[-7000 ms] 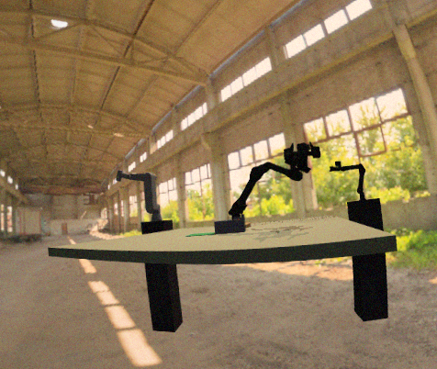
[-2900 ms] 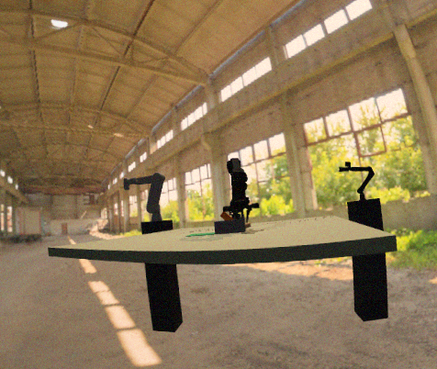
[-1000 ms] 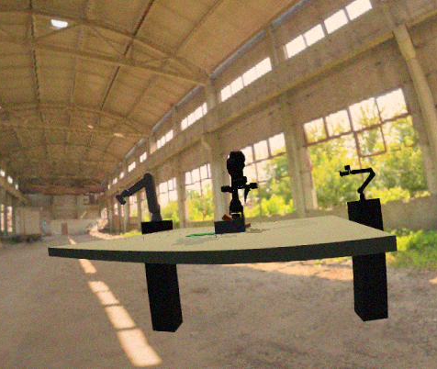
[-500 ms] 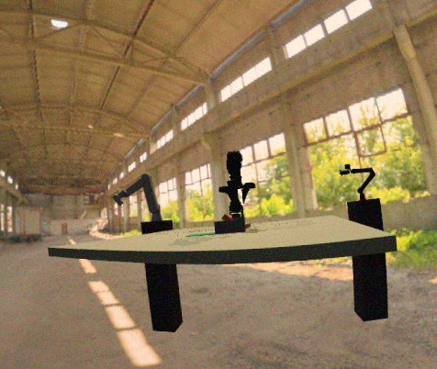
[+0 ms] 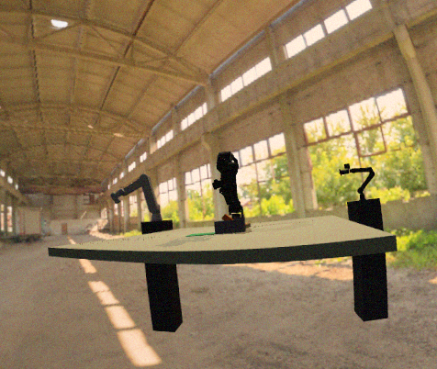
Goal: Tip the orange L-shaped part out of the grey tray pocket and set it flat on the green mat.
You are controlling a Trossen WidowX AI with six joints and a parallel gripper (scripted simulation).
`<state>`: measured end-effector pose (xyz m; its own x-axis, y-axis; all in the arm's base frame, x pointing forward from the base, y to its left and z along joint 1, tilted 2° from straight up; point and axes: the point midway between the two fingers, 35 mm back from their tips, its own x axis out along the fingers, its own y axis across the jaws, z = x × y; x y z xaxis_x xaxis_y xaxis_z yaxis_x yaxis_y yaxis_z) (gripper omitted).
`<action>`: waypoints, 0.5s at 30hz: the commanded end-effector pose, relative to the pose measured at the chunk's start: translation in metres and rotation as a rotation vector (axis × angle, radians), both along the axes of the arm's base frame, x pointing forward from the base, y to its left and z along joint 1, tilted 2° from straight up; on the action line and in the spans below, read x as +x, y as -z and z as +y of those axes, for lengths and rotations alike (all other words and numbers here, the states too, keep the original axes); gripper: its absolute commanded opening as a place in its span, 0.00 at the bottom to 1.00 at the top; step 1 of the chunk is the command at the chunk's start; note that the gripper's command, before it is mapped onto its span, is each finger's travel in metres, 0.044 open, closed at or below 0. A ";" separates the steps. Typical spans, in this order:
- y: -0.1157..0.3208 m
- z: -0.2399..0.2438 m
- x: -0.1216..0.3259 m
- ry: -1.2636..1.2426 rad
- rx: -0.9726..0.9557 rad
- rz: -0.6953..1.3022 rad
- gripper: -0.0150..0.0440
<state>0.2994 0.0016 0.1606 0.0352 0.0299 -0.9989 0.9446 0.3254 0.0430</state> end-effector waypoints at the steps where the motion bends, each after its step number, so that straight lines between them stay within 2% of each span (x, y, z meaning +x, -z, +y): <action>1: -0.001 -0.016 0.002 0.312 0.010 0.013 0.73; 7: 0.002 -0.016 0.002 0.312 0.010 0.013 0.73; 15: 0.030 -0.015 0.003 0.312 0.011 0.013 0.73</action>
<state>0.3041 -0.0132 0.1430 0.0428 0.0296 -0.9986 0.9987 0.0269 0.0436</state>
